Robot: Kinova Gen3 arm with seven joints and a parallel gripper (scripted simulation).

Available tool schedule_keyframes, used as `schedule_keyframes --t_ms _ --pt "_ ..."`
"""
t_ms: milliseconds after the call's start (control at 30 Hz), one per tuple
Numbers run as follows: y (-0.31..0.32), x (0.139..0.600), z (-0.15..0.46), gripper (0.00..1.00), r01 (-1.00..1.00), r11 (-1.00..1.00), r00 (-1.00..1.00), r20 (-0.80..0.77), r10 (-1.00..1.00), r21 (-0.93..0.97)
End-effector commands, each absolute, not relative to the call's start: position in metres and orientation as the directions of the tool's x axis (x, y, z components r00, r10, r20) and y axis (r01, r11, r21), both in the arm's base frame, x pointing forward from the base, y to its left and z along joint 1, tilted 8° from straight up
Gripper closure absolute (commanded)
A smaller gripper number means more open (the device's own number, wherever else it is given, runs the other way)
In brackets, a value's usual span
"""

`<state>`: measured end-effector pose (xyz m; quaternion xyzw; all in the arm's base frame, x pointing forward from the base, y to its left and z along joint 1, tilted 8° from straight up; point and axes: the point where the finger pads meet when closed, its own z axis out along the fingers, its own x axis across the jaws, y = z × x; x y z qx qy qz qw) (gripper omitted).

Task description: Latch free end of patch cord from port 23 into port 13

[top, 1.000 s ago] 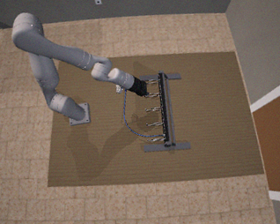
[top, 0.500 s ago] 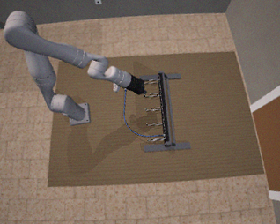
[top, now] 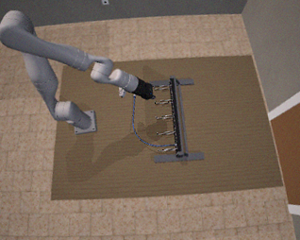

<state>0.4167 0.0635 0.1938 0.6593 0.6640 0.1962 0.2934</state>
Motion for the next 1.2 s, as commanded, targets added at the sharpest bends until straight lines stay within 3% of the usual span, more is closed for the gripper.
schedule_keyframes --t_ms 0,1167 --pt "0.070 0.415 0.196 1.00 0.758 0.069 0.025 -0.135 0.991 0.649" --pt "0.056 0.411 0.202 1.00 0.758 0.069 0.025 -0.135 0.991 0.649"
